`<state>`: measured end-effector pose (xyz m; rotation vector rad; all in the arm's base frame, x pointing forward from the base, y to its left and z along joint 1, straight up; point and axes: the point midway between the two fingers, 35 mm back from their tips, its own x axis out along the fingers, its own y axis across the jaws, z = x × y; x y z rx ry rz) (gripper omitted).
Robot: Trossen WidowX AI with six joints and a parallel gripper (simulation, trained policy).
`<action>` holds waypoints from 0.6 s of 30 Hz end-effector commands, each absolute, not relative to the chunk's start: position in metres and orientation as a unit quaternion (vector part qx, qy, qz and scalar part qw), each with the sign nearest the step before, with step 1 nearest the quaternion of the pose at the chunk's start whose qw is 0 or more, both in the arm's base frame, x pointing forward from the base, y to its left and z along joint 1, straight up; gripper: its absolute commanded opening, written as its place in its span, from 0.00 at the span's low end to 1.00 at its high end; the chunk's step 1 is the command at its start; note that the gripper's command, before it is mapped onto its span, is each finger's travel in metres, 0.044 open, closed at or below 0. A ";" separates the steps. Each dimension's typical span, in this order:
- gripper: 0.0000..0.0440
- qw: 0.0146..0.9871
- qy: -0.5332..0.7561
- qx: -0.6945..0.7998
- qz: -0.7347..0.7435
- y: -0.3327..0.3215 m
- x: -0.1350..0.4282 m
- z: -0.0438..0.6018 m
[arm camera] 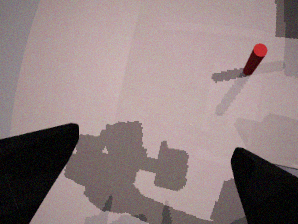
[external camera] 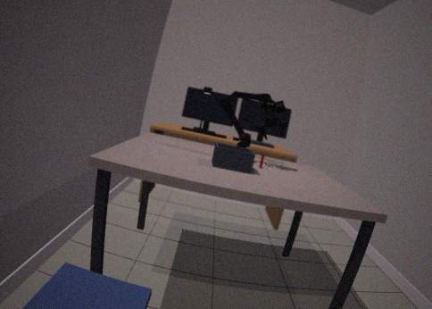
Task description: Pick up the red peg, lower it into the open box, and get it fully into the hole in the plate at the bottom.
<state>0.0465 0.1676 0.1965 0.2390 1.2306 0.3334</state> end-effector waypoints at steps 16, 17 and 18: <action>1.00 0.735 0.626 0.244 -0.086 0.176 0.116 0.160; 1.00 0.731 0.628 0.248 -0.098 0.174 0.119 0.157; 1.00 0.727 0.629 0.251 -0.110 0.173 0.122 0.153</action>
